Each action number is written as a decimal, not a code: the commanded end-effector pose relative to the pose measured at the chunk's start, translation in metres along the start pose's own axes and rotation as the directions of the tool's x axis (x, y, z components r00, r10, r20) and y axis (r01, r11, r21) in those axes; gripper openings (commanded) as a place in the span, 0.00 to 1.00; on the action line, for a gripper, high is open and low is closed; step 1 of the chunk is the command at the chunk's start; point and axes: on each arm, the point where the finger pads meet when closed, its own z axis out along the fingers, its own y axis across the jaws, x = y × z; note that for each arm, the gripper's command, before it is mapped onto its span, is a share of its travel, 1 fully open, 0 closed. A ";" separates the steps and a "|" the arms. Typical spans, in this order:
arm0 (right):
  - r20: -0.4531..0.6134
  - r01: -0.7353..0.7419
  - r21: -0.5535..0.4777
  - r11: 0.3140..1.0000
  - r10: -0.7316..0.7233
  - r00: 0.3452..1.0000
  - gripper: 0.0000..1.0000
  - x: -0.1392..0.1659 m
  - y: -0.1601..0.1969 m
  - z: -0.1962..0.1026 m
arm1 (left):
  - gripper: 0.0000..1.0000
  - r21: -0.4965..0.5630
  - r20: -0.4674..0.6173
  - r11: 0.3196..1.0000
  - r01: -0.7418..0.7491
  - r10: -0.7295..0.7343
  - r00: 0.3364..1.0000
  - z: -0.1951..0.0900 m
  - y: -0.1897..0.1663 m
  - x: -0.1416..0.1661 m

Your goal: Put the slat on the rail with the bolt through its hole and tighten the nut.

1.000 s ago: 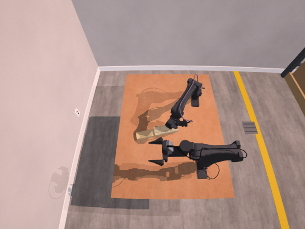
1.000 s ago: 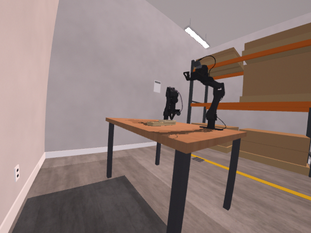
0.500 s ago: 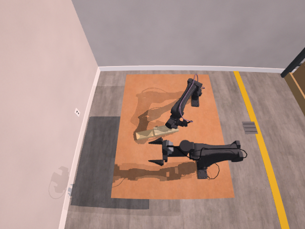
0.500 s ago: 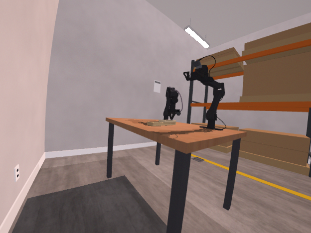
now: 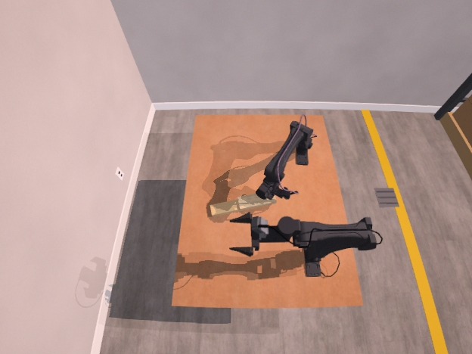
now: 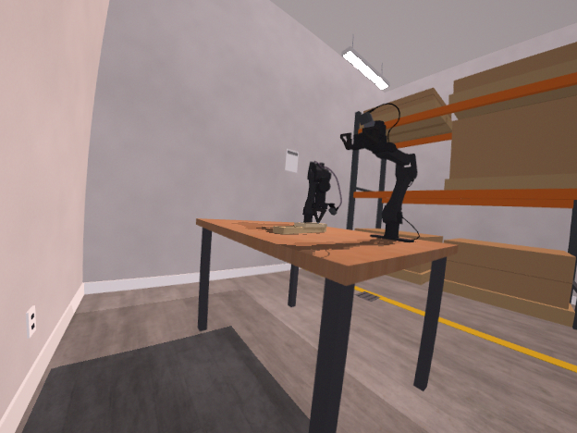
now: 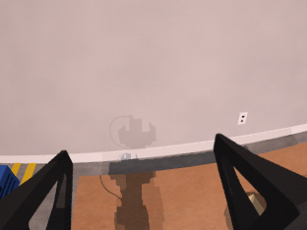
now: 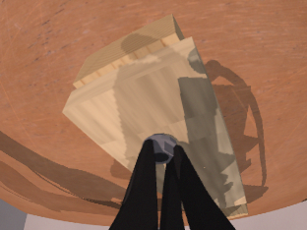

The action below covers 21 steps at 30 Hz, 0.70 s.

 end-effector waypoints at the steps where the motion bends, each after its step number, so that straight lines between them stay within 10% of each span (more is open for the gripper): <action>1: 0.013 -0.100 0.006 0.995 0.100 0.995 0.12 -0.005 0.000 -0.001 | 1.00 0.006 0.026 1.000 -0.002 0.002 1.000 -0.003 0.000 -0.009; 21: 0.015 -0.444 0.001 0.896 0.443 0.896 0.12 -0.005 0.000 -0.001 | 1.00 0.006 0.026 1.000 -0.002 0.002 1.000 -0.003 0.000 -0.009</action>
